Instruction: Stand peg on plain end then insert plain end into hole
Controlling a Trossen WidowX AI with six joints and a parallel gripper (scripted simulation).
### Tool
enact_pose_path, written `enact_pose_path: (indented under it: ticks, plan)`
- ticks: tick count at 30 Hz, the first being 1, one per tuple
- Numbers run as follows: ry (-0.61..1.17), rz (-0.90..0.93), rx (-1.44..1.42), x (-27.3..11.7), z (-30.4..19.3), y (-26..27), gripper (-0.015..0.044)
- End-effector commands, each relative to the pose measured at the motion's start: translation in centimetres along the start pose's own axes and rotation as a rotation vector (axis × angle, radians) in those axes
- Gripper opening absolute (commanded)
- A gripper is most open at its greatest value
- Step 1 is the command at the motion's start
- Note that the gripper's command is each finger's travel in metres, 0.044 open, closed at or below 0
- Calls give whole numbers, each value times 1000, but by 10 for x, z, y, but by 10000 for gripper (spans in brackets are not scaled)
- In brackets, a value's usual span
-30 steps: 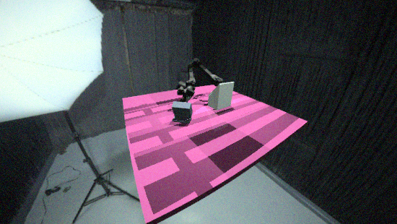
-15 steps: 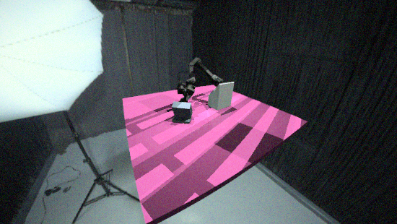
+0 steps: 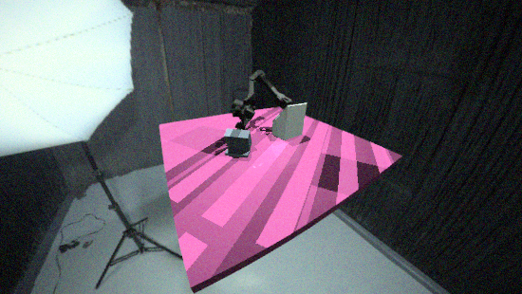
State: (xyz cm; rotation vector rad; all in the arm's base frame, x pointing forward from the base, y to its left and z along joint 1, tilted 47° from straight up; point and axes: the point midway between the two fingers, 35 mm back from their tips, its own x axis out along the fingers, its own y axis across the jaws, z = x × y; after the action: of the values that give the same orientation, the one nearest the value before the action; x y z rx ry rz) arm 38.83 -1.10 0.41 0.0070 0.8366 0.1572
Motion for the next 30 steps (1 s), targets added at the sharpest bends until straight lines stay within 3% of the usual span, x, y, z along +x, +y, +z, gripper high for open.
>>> enact_pose_path:
  ticks: [1,30]
  plan:
    - [-9,4,-5,-6,3,1,440]
    - [-5,2,-3,-37,3,-1,440]
